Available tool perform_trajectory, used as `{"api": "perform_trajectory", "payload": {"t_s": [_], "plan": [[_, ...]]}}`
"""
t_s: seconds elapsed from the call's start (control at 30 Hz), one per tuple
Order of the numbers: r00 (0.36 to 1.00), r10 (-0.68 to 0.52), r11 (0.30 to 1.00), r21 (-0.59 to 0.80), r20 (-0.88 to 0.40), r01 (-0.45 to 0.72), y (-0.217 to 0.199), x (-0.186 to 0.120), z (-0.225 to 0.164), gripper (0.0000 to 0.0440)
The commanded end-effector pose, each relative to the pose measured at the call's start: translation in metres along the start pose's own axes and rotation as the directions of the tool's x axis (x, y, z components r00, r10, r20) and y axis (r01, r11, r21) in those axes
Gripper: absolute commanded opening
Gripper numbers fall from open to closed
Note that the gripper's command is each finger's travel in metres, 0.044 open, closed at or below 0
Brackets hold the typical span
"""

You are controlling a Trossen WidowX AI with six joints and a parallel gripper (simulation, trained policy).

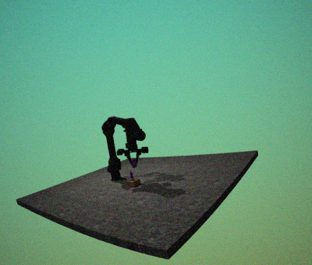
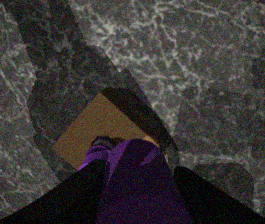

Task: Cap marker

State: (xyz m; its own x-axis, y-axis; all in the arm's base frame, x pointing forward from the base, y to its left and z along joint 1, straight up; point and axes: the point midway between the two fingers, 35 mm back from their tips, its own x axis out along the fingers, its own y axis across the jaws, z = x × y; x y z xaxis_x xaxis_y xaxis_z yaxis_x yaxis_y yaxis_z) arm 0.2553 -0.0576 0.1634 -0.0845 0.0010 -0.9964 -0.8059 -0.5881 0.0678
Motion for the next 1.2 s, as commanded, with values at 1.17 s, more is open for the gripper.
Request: {"api": "perform_trajectory", "payload": {"t_s": [1.17], "plan": [[0.998, -0.008, 0.999, 0.054, 0.066, 0.004, 0.026, 0.044, -0.023, 0.0000]]}}
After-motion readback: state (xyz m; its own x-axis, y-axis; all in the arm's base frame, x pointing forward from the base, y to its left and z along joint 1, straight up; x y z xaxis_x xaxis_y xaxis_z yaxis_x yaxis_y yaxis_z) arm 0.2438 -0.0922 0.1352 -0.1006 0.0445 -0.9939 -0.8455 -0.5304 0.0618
